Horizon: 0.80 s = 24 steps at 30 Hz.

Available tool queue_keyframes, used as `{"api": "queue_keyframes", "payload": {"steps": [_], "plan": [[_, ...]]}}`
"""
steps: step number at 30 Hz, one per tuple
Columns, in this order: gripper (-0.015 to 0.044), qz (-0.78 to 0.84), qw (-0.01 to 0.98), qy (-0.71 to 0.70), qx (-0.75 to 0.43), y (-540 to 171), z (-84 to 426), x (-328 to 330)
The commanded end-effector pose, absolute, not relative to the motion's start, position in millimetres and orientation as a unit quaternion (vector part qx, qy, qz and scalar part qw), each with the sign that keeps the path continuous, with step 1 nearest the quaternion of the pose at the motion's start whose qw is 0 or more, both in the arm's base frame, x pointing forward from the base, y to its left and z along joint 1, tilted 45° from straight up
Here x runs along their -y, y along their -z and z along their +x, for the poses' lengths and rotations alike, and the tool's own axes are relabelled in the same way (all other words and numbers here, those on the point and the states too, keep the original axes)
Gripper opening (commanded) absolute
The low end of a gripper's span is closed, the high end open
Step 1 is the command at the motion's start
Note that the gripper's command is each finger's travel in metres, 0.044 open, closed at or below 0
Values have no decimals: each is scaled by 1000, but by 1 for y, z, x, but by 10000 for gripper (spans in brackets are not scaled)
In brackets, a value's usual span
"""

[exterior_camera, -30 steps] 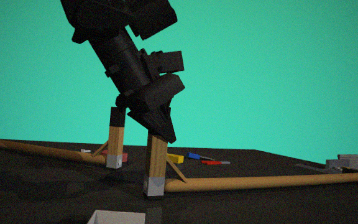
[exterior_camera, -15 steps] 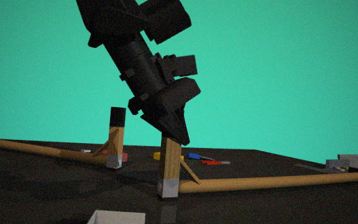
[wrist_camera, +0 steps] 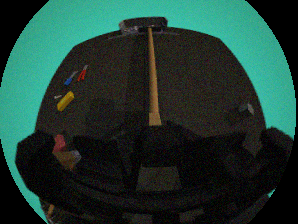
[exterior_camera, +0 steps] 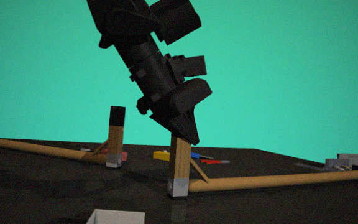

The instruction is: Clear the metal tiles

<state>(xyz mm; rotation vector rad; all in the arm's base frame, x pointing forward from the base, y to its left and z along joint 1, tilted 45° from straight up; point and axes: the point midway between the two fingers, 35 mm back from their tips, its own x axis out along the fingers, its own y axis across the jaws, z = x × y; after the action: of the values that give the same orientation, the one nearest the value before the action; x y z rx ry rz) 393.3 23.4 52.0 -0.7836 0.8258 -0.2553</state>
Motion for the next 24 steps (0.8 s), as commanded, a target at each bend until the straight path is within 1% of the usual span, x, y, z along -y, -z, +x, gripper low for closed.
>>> {"api": "queue_keyframes", "payload": {"steps": [1,24], "plan": [[0,-367,838,121,-384,-57,405,-25],[0,-368,839,122,-383,-62,432,-22]]}}
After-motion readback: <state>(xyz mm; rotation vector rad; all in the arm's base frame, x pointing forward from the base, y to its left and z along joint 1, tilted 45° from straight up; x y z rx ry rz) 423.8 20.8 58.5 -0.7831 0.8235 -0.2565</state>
